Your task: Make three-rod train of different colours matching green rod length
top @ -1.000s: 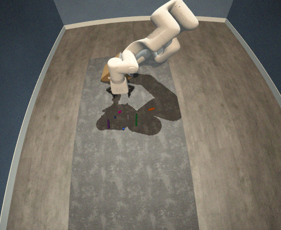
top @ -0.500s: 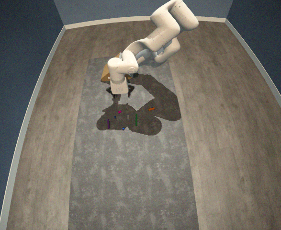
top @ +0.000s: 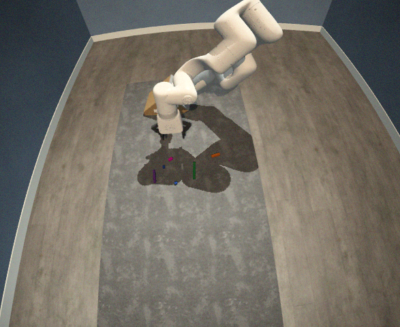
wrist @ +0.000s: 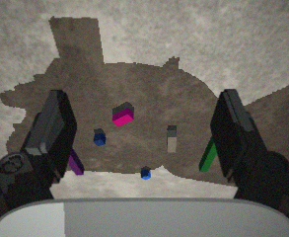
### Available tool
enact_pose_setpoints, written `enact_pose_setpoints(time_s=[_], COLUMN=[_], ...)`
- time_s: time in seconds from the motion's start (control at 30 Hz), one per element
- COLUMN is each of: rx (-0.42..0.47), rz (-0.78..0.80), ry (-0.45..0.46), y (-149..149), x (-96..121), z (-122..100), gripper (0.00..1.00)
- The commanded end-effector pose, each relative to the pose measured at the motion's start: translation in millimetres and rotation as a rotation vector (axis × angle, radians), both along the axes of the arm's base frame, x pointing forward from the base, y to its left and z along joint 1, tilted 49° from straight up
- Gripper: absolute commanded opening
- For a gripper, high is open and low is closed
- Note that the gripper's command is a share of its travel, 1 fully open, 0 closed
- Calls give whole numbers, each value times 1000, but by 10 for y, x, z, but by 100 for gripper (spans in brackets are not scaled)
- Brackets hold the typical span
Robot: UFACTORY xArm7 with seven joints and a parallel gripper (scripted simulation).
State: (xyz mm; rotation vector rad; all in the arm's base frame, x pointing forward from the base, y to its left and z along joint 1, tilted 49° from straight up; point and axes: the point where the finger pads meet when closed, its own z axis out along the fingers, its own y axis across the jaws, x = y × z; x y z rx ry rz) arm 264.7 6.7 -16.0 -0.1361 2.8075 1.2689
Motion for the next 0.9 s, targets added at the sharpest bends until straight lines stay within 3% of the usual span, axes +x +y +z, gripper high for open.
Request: enact_pose_setpoints(time_s=[0.0,0.7,0.87], rx=[-2,-2,4], rz=[-2,-7,-125], ry=[-2,3,134], y=[-15,-17,-70], x=[9,17,217], z=[1,0,-36], gripper=[100,100,100])
